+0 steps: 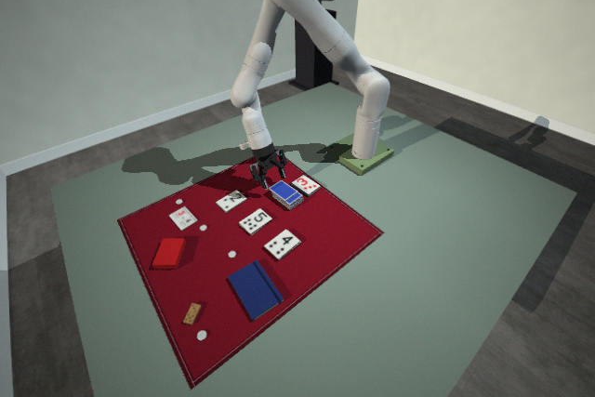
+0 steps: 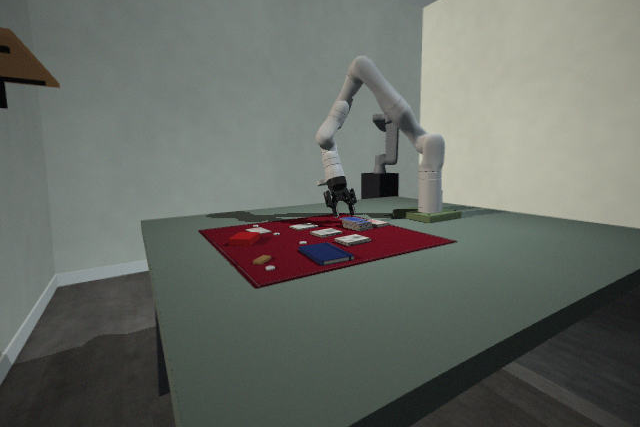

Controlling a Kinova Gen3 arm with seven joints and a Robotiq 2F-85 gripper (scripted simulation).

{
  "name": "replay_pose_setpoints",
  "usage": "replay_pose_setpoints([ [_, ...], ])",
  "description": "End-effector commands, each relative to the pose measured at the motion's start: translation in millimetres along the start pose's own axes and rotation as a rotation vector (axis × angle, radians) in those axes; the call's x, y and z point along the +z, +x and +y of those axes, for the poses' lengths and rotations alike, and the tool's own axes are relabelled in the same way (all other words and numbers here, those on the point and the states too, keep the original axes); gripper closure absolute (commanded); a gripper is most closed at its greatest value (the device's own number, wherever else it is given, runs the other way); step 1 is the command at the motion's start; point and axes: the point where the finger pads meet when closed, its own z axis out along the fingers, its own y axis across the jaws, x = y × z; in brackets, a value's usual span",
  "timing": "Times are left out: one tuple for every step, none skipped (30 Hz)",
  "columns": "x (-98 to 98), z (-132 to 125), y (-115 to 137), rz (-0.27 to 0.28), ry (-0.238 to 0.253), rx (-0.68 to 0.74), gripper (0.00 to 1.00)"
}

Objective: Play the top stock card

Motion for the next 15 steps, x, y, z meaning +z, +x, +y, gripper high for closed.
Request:
replay_pose_setpoints([
  [-0.6, -0.5, 0.0, 0.001, 0.001, -0.001, 0.15],
  [-0.6, -0.5, 0.0, 0.001, 0.001, -0.001, 0.15],
  [-0.4, -0.5, 0.1, 0.001, 0.001, -0.001, 0.15],
  [-0.1, -0.5, 0.2, 0.001, 0.001, -0.001, 0.15],
  [-0.1, -0.5, 0.2, 0.001, 0.001, -0.001, 0.15],
  [-0.1, -0.5, 0.2, 0.001, 0.001, -0.001, 0.15],
  [0.2, -0.5, 0.3, 0.001, 0.001, -0.001, 0.15],
  [0.7, -0.5, 0.5, 0.001, 0.001, -0.001, 0.15],
  [1.2, -0.5, 0.7, 0.001, 0.001, -0.001, 0.15],
  [1.7, -0.5, 0.9, 0.001, 0.001, -0.001, 0.15],
  [2.2, -0.5, 1.1, 0.001, 0.001, -0.001, 0.15],
  [2.6, -0.5, 1.3, 0.001, 0.001, -0.001, 0.15],
  [3.0, -0.5, 1.4, 0.001, 0.001, -0.001, 0.15],
  [3.2, -0.5, 1.5, 0.001, 0.001, -0.001, 0.15],
  [3.4, -0.5, 1.6, 0.001, 0.001, -0.001, 0.15],
])
